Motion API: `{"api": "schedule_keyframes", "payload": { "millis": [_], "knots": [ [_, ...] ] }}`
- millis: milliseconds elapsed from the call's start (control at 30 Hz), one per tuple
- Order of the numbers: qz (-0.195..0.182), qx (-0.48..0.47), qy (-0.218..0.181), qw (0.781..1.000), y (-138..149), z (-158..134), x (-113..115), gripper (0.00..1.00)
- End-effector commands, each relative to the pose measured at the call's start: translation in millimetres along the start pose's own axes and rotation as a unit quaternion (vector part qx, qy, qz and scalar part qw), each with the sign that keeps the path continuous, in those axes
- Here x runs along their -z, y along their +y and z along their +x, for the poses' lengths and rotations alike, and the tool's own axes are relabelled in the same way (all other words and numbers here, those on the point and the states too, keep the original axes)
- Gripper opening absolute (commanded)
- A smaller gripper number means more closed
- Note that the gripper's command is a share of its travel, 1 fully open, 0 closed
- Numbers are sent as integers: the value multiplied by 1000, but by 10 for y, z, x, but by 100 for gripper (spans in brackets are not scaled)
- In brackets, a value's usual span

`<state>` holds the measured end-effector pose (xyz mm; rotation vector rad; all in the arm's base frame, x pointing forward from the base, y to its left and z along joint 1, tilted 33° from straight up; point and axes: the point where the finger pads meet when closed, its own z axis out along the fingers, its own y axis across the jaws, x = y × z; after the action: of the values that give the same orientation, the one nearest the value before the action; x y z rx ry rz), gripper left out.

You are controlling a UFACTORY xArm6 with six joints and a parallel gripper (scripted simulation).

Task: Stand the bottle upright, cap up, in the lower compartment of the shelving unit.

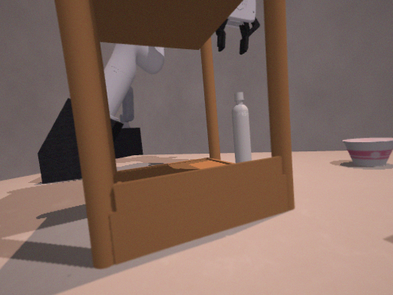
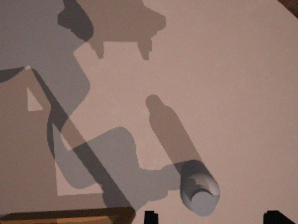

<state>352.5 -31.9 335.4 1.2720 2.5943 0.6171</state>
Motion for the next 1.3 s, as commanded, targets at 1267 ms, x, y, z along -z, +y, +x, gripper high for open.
{"api": "schedule_keyframes", "payload": {
  "millis": [1267],
  "knots": [
    [233,-207,29,950,-152,167,-242,67]
  ]
}}
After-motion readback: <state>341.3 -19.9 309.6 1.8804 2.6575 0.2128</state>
